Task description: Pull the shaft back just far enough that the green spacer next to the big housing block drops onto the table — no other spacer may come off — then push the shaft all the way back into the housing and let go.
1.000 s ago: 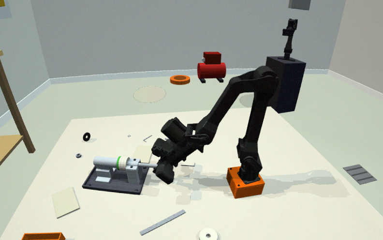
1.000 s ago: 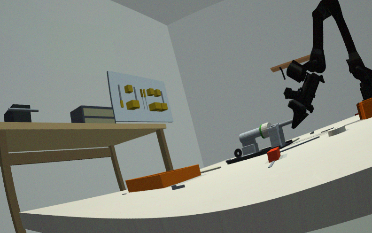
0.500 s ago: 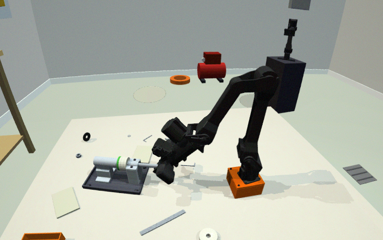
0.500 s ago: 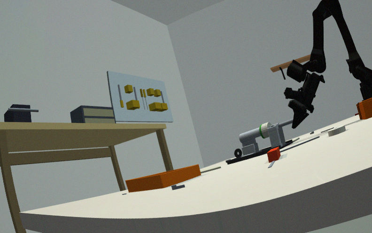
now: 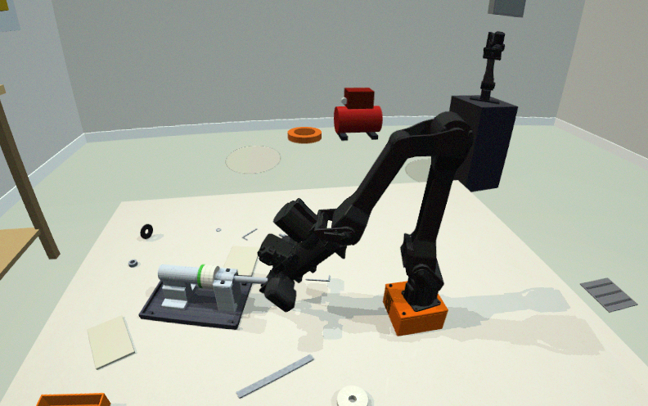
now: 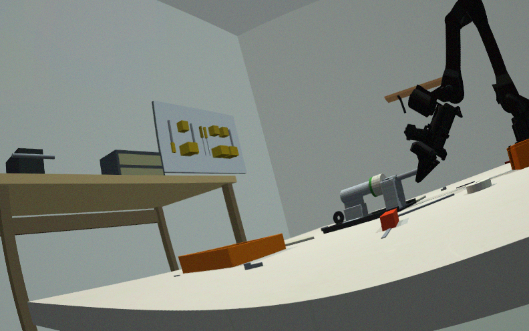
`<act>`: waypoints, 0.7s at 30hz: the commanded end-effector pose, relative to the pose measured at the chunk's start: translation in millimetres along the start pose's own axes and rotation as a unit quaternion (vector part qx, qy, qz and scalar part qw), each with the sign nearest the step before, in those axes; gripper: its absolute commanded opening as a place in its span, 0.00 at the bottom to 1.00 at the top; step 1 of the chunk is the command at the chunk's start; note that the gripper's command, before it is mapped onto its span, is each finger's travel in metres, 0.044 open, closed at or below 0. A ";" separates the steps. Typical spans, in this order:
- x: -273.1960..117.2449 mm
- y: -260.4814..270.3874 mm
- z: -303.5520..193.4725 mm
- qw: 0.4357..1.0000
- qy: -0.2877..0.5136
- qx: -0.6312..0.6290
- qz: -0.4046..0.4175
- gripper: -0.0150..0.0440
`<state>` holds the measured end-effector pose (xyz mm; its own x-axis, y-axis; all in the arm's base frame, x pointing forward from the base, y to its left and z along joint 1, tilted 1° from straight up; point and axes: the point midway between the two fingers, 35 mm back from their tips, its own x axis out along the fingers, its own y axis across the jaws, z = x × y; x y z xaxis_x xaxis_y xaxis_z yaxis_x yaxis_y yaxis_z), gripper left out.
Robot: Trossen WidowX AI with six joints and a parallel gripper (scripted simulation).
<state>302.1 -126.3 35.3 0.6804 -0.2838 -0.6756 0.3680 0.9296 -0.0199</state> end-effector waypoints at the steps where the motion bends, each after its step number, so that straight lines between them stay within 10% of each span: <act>1: -0.4 0.4 -0.5 1.000 0.000 0.000 0.002 0.25; 21: -1.7 0.4 -1.8 1.000 0.000 0.000 0.002 0.25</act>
<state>300.3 -125.6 35.2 0.6803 -0.2838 -0.6758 0.3681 0.9296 -0.0198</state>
